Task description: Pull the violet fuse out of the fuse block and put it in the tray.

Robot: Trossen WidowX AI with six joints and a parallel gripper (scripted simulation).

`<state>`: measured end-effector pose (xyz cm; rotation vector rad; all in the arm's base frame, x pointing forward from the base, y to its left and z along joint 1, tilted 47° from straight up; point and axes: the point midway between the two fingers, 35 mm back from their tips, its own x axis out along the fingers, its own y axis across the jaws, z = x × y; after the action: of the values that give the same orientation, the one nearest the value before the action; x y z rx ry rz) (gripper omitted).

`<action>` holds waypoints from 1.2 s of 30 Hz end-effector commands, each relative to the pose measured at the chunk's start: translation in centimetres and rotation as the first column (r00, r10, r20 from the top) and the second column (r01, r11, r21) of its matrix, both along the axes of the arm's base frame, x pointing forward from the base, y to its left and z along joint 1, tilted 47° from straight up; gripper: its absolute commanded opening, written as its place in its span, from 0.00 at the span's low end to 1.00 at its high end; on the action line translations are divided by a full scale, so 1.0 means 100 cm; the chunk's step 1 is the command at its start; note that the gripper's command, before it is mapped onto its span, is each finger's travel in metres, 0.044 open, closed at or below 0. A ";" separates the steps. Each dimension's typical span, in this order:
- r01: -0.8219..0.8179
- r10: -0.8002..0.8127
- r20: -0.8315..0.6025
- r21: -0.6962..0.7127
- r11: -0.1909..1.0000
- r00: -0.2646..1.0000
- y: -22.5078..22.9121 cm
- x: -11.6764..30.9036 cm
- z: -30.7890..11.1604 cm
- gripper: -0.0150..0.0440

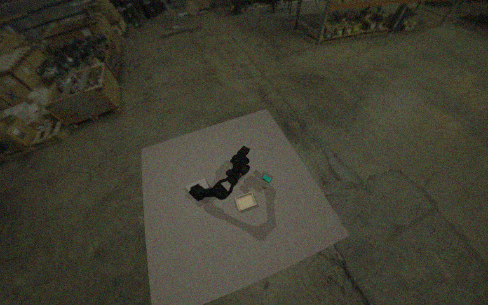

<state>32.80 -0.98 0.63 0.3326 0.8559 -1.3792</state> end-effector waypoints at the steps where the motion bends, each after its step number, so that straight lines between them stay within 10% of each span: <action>1: 0.002 -0.002 0.012 0.007 1.000 1.000 -0.017 0.001 0.022 0.25; 36: 0.004 -0.004 0.011 -0.016 1.000 1.000 -0.137 -0.051 0.144 0.25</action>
<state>27.86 -14.39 15.05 0.3309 0.8367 -1.3867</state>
